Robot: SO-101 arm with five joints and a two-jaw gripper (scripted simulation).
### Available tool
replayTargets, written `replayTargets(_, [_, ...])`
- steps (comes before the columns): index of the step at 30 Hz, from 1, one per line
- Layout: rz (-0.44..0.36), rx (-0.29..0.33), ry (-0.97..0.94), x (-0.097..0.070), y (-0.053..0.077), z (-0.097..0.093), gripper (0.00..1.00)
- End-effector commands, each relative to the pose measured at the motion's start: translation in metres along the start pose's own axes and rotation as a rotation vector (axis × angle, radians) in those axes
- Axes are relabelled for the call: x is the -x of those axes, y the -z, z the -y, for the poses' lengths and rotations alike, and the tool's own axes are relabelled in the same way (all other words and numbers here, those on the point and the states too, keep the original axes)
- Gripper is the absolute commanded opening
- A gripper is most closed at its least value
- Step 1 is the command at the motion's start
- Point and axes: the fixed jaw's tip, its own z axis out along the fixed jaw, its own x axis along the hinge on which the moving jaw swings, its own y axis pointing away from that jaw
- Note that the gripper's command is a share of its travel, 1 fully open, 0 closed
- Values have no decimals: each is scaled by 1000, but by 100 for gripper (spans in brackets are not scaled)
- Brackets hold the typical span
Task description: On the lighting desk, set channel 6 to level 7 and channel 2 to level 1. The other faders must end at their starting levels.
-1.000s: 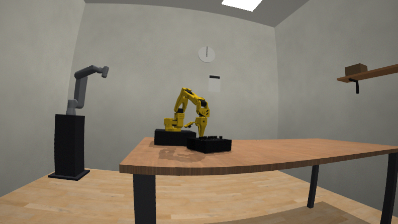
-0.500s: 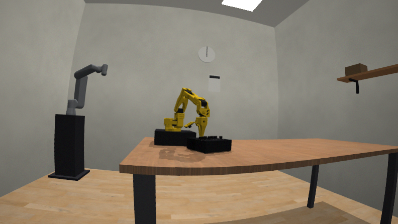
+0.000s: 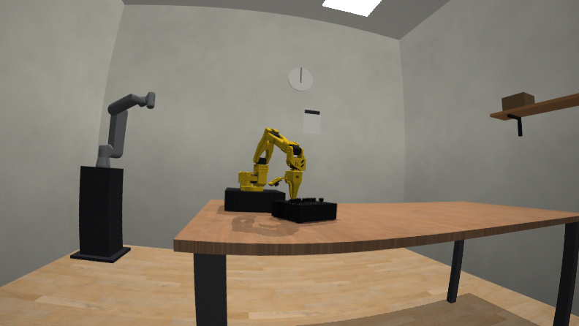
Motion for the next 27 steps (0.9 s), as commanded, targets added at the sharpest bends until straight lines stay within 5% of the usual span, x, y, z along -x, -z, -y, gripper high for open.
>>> replayTargets(1, [-5, 13, -2, 0, 0, -6, 0])
replayTargets(27, [-5, 13, -2, -2, 1, -9, 0])
